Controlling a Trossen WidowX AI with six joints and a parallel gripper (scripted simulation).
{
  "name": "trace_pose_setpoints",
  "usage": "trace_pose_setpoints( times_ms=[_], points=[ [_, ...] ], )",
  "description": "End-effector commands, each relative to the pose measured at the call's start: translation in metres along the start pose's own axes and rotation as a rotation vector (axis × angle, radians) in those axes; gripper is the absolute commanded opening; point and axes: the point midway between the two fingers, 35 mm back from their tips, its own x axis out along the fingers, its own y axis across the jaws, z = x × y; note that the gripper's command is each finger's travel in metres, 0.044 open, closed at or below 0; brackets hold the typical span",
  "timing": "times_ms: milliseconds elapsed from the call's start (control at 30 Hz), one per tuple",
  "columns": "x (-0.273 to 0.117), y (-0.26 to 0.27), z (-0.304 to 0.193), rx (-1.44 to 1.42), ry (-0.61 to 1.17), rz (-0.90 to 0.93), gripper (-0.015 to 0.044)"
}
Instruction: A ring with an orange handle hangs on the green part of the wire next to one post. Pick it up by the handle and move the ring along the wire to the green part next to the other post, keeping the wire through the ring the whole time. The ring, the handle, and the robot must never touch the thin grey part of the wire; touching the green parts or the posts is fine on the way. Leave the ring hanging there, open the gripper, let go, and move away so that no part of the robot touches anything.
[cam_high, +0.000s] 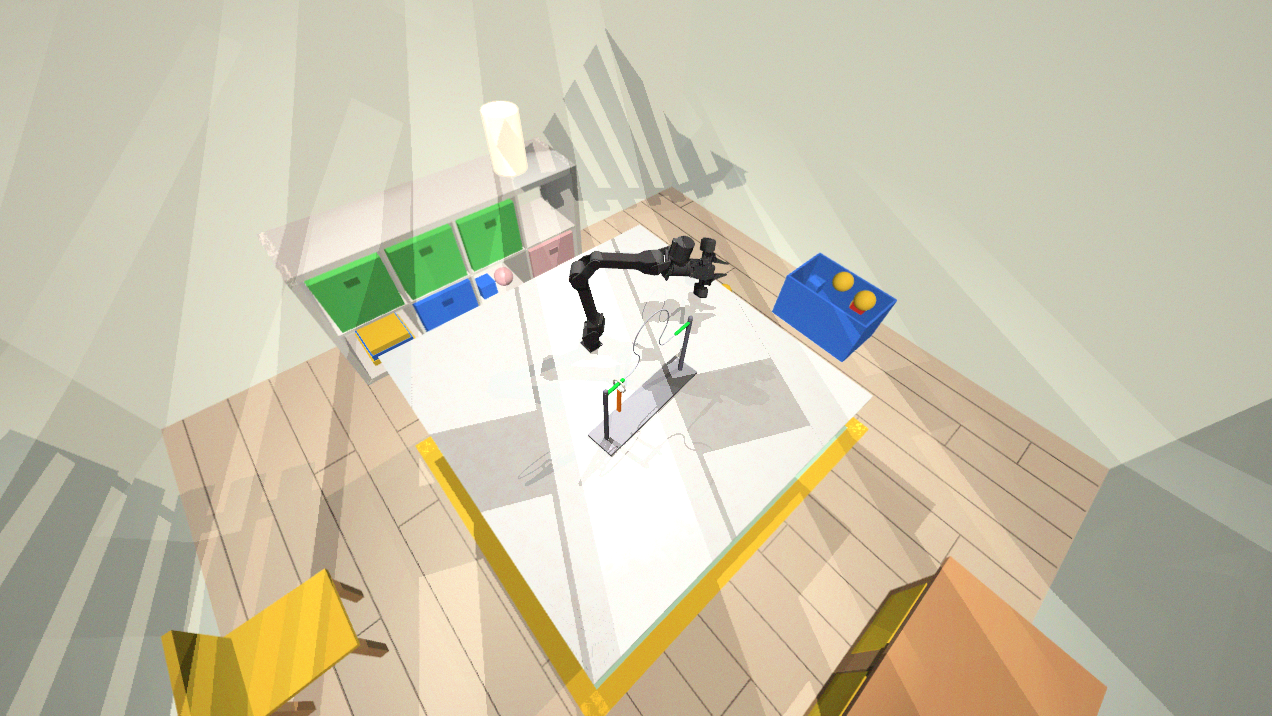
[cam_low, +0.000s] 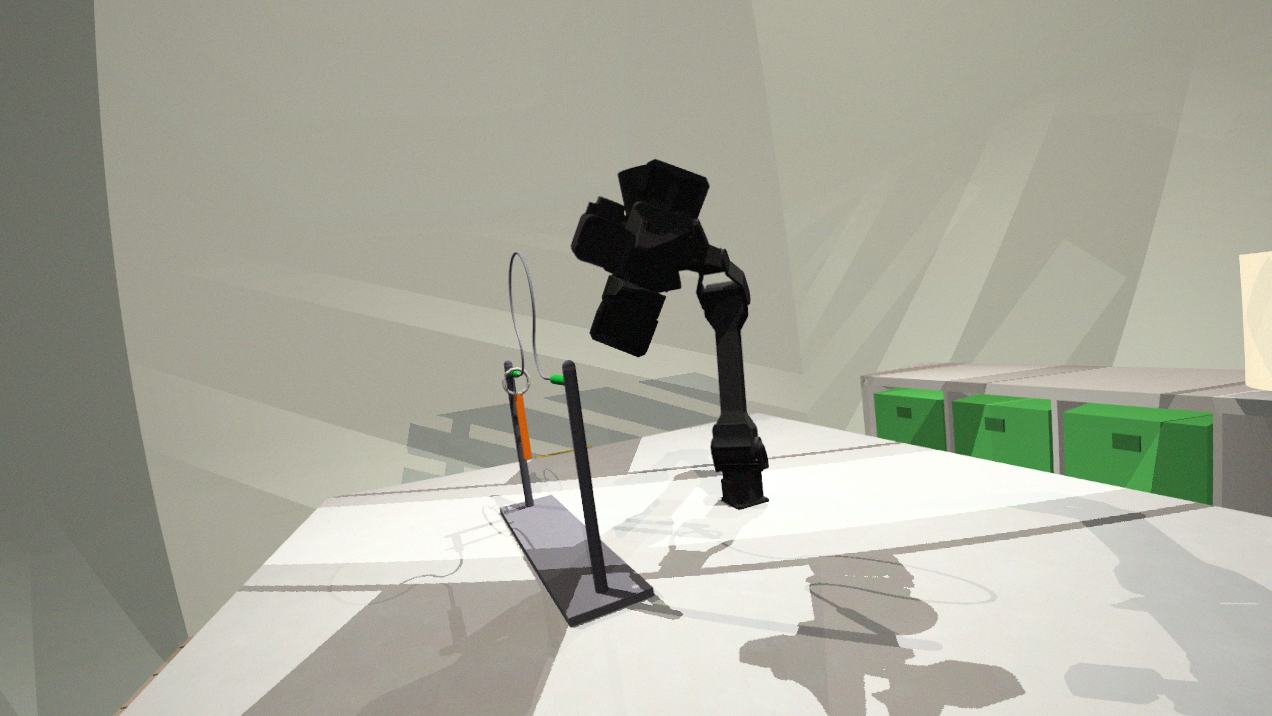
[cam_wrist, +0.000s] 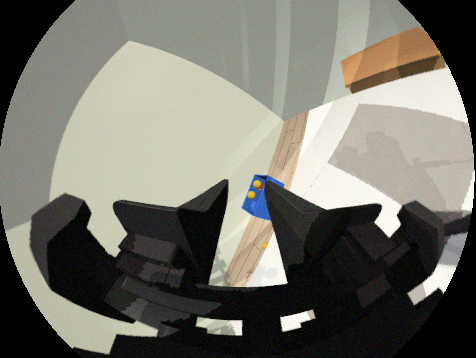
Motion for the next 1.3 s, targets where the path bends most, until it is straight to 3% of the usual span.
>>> trace_pose_setpoints(
  times_ms=[0, 333, 700, 1067, 1267],
  points=[
    [-0.015, 0.000, 0.040, -0.094, -0.126, 0.017, 0.0160],
    [-0.068, -0.004, 0.133, -0.350, -0.442, -0.011, 0.0160],
    [-0.150, -0.003, 0.211, -0.658, -0.777, -0.135, 0.0160],
    [-0.248, 0.009, 0.258, -0.978, -1.082, -0.355, 0.0160],
    [-0.305, 0.000, 0.271, -1.090, -1.179, -0.566, 0.0160]
  ],
)
